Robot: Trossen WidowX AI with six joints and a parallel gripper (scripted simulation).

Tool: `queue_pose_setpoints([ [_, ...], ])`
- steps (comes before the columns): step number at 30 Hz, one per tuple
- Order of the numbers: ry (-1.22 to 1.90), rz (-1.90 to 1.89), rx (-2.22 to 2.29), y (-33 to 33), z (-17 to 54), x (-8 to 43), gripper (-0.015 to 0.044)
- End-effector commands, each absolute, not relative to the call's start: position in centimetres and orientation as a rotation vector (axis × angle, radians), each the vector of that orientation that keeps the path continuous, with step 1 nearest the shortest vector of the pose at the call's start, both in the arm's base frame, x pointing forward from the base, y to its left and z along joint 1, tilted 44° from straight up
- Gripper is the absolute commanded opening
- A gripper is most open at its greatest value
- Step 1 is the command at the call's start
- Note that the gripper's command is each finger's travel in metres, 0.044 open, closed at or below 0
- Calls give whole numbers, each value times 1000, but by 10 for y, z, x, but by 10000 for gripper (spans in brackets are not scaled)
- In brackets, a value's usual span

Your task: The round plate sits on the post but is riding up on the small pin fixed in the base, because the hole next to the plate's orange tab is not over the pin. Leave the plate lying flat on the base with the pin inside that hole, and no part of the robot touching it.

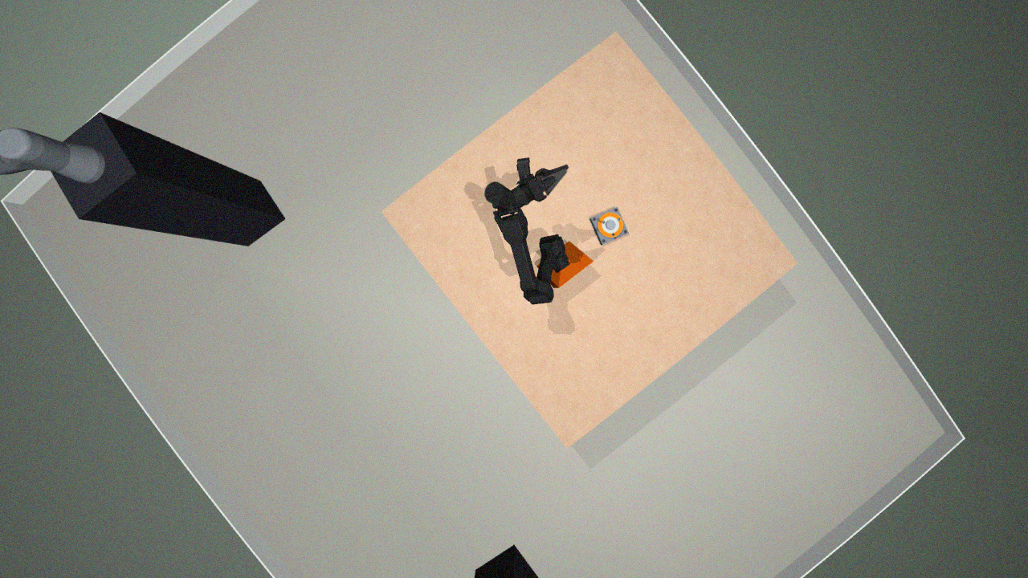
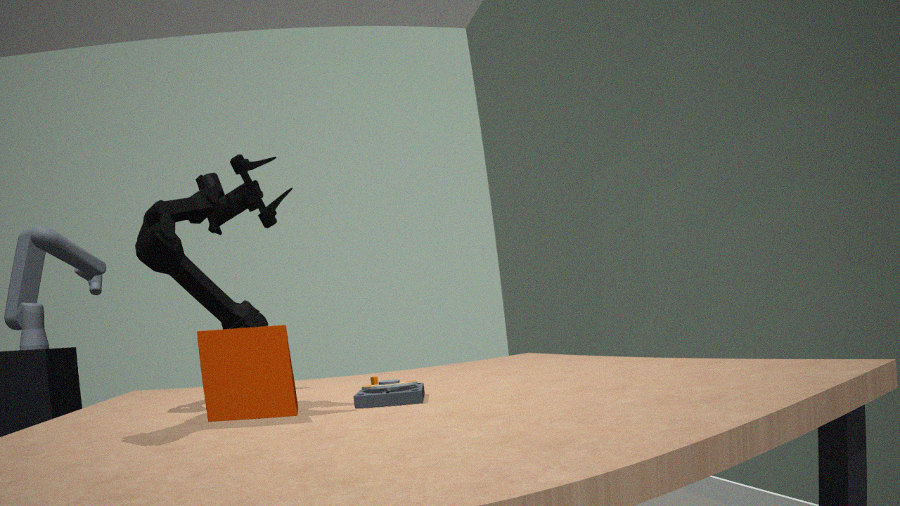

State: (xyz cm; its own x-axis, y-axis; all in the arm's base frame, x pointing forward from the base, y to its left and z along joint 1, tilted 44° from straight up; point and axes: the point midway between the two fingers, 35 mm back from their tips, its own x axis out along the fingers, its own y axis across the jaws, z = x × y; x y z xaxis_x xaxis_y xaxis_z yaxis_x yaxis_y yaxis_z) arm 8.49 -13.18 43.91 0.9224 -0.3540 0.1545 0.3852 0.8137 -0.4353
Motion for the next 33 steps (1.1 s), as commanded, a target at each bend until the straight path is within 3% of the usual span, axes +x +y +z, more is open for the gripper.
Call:
queue_pose_setpoints([
  [1, -69, -392, -489, -129, 440, 86, 374],
  [10, -8, -202, -816, -20, 437, 155, 137],
  [15, 162, -9, -945, 31, 390, 214, 6],
  [26, 586, 343, -941, 57, 267, 281, 0],
  [33, 972, 557, -608, 52, 168, 295, 0],
])
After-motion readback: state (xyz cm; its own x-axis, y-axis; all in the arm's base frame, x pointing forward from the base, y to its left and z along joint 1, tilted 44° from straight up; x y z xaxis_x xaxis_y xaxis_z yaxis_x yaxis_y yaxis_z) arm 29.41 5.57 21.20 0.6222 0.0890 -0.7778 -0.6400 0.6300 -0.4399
